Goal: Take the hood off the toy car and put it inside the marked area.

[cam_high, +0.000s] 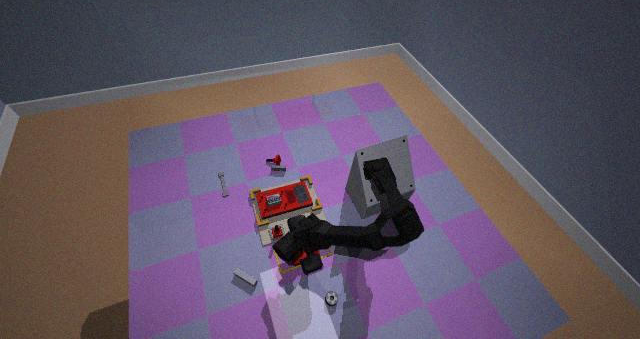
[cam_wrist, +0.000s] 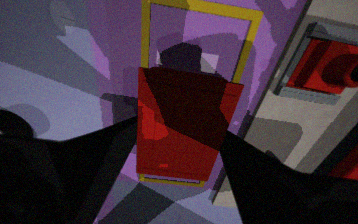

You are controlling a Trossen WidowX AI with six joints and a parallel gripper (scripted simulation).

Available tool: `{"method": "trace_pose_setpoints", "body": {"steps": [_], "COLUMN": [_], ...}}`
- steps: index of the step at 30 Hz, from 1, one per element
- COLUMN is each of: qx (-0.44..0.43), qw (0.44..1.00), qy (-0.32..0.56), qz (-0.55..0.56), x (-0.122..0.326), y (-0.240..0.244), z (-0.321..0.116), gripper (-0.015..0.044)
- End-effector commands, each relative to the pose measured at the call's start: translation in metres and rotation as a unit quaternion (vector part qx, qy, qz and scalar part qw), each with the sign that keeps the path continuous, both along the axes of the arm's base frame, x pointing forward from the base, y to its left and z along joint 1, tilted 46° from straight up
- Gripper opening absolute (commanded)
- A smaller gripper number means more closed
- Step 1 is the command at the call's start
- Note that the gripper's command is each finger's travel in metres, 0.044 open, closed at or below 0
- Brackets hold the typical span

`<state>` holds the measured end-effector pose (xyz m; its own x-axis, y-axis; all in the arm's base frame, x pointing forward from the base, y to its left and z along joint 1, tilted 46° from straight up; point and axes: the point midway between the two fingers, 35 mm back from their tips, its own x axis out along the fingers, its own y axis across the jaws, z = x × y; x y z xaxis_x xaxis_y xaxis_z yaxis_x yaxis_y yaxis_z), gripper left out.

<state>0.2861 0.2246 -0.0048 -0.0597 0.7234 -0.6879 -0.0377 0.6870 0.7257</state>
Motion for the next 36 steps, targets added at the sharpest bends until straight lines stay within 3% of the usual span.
{"method": "trace_pose_setpoints", "body": {"steps": [1,7,17,36], "qx": [0.0,0.0,-0.002,-0.002], "qw": [1.0,1.0,1.0,1.0], "qy": [0.0,0.0,0.0,0.0], "qz": [0.0,0.0,0.001,0.001], "x": [0.0,0.0,0.005,0.005], "y": [0.0,0.0,-0.052,-0.053], "z": [0.0,0.0,0.049,0.05], "gripper": [0.0289,0.044,0.044,0.044]}}
